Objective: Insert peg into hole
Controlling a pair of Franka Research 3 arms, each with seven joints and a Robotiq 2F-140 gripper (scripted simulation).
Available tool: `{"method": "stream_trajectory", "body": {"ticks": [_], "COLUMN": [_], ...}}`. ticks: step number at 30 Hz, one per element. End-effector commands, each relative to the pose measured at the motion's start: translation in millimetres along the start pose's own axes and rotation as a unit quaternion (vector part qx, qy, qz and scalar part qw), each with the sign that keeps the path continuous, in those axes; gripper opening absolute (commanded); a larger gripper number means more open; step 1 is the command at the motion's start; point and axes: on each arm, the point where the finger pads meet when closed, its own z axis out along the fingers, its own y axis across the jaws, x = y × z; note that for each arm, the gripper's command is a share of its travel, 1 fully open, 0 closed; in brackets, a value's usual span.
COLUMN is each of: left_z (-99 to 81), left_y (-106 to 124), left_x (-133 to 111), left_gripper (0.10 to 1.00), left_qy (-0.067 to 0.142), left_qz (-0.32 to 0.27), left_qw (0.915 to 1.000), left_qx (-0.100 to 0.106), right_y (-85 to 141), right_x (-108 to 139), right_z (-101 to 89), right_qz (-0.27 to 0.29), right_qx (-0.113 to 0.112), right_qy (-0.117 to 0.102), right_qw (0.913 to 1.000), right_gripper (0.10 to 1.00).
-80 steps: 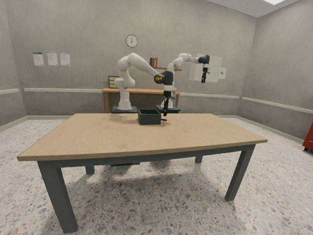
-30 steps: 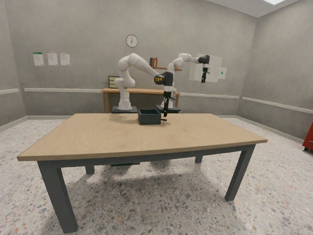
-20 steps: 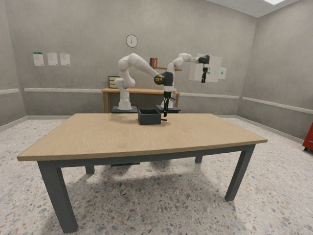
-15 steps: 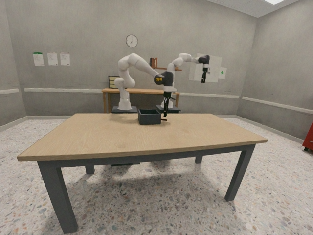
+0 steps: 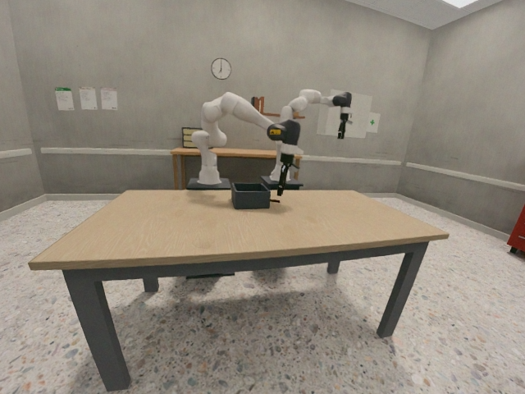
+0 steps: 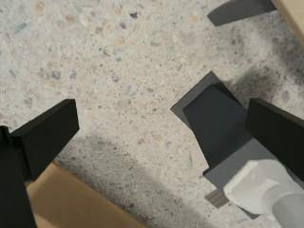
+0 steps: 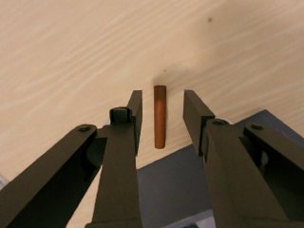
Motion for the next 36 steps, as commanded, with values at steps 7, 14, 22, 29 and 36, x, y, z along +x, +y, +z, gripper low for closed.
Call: {"method": "stream_trajectory", "body": {"ticks": [7, 14, 22, 29, 36], "left_z": [-0.7, -0.7, -0.7, -0.7, -0.7], "left_y": [0.9, 0.9, 0.9, 0.9, 0.9], "left_x": [-0.6, -0.6, -0.6, -0.6, -0.6], "left_gripper": [1.0, 1.0, 1.0, 1.0, 1.0], "left_qy": [0.002, 0.002, 0.002, 0.002, 0.002], "left_qz": [-0.003, -0.003, -0.003, -0.003, -0.003], "left_qw": [1.0, 1.0, 1.0, 1.0, 1.0], "left_qx": [-0.002, -0.002, -0.002, -0.002, -0.002], "right_y": [-0.9, -1.3, -1.3, -1.3, -1.3], "right_x": [-17.0, -17.5, -17.5, -17.5, -17.5], "right_z": [5.8, 5.9, 5.9, 5.9, 5.9], "right_qz": [-0.003, -0.003, -0.003, -0.003, -0.003], "right_qx": [0.002, 0.002, 0.002, 0.002, 0.002], "right_qy": [-0.11, -0.123, -0.123, -0.123, -0.123], "right_qw": [0.9939, 0.9924, 0.9924, 0.9924, 0.9924], "right_gripper": [0.327, 0.327, 0.327, 0.327, 0.327]}}
